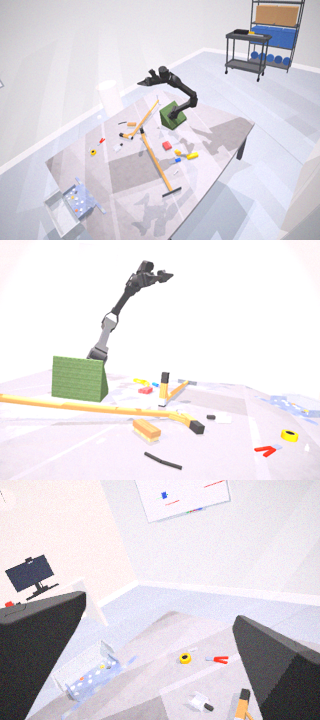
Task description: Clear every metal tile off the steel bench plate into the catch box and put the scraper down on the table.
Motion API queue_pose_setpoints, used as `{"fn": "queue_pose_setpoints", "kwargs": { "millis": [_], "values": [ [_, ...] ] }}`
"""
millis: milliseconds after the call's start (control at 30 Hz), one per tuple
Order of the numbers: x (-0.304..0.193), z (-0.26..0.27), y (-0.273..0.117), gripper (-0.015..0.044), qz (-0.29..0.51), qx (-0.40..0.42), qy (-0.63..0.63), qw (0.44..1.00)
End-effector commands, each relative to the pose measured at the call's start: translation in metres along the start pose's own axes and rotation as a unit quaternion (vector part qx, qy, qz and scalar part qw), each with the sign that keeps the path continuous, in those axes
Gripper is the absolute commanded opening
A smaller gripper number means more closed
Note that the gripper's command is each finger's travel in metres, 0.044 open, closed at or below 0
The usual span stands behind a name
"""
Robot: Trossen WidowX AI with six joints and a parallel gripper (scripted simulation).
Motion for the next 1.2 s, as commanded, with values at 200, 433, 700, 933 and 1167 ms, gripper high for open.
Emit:
{"fn": "queue_pose_setpoints", "kwargs": {
  "millis": [200, 433, 700, 933, 1167],
  "values": [
    [-0.038, 0.0, -0.009, 0.044, 0.105, 0.054, -0.1, 0.988],
    [-0.061, 0.0, -0.018, 0.044, 0.165, 0.102, -0.158, 0.968],
    [-0.086, 0.0, -0.029, 0.044, 0.222, 0.167, -0.218, 0.936],
    [-0.106, 0.0, -0.041, 0.044, 0.261, 0.231, -0.262, 0.9],
    [-0.125, -0.001, -0.055, 0.044, 0.289, 0.3, -0.298, 0.859]
  ]
}}
Point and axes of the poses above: the point midway between the two fingers, 35 mm back from their tips, its own y axis out along the fingers, its own z axis across the jaws, x = y × z, the point moved 6 cm from there along -y, back along the fingers, and after that the axes turned 2 degrees about y, right-handed, at the moved point
